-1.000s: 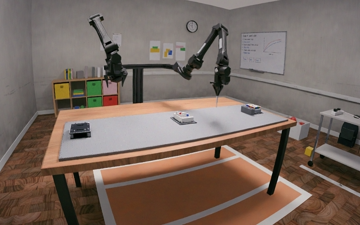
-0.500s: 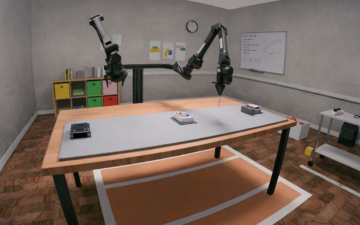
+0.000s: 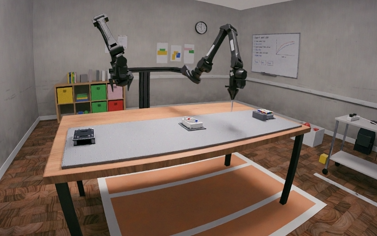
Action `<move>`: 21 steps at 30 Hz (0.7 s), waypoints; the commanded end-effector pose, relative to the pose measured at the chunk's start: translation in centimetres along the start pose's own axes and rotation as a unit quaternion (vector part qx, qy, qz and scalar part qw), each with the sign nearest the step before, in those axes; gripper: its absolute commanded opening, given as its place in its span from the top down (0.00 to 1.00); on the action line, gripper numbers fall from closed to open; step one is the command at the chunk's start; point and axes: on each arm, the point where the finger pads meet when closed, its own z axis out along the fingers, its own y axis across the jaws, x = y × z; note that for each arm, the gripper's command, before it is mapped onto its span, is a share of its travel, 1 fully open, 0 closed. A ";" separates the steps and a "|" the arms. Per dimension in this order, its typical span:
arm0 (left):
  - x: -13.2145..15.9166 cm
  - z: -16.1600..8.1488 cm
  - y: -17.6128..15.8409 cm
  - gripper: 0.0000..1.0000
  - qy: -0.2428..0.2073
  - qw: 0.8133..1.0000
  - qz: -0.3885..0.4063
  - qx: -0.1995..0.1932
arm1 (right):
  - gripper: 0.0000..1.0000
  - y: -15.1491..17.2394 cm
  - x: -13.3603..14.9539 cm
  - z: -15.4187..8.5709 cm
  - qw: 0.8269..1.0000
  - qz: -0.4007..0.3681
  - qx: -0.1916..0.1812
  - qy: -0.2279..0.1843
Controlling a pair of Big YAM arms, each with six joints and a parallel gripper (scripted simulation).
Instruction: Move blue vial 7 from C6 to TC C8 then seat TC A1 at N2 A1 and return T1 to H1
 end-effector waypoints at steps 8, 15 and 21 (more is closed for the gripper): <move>0.3 -0.5 2.8 0.93 0.000 1.000 -0.001 -0.006 | 0.00 -0.3 -1.0 -0.5 1.000 0.007 0.000 -0.011; 0.1 -0.5 3.6 0.93 0.000 1.000 -0.001 -0.006 | 0.00 -0.3 -1.0 -0.5 1.000 0.007 0.000 -0.011; -0.2 -0.8 4.9 0.93 -0.006 1.000 -0.003 -0.008 | 0.00 -0.3 -1.0 -0.5 1.000 0.007 0.000 -0.011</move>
